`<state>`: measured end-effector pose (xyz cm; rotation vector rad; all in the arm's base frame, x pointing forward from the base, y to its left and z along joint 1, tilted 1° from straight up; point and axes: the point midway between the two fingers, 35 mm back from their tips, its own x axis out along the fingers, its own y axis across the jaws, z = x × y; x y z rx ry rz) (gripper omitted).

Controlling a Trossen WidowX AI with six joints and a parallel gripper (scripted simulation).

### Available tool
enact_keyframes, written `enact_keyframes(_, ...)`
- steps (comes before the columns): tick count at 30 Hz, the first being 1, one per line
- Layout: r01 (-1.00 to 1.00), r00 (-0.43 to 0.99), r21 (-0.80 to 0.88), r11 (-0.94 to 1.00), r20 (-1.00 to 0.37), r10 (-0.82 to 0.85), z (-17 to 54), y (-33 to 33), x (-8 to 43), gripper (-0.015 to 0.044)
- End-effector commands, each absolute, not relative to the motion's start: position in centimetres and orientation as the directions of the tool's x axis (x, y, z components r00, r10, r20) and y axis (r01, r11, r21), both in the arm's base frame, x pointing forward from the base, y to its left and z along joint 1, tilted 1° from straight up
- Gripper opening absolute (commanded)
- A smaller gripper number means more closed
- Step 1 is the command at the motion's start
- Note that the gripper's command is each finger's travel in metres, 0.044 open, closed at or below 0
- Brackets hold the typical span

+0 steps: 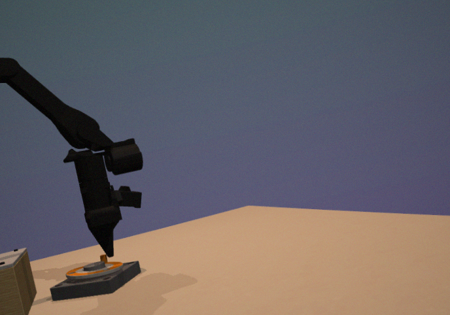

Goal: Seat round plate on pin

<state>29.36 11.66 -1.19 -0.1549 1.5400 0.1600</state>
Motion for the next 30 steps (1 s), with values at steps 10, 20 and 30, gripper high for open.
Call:
enact_keyframes(10, -0.199, 0.015, 0.004, 0.980, -1.000, 0.007, -1.2, 12.3, 27.5, 0.0000)
enact_keyframes(20, -0.199, 0.013, 0.005, 0.980, -1.000, 0.007, -1.1, 12.4, 26.1, 0.0000)
enact_keyframes(30, -0.199, 0.012, 0.005, 0.980, -1.000, 0.007, -1.1, 12.1, 24.9, 0.0000)
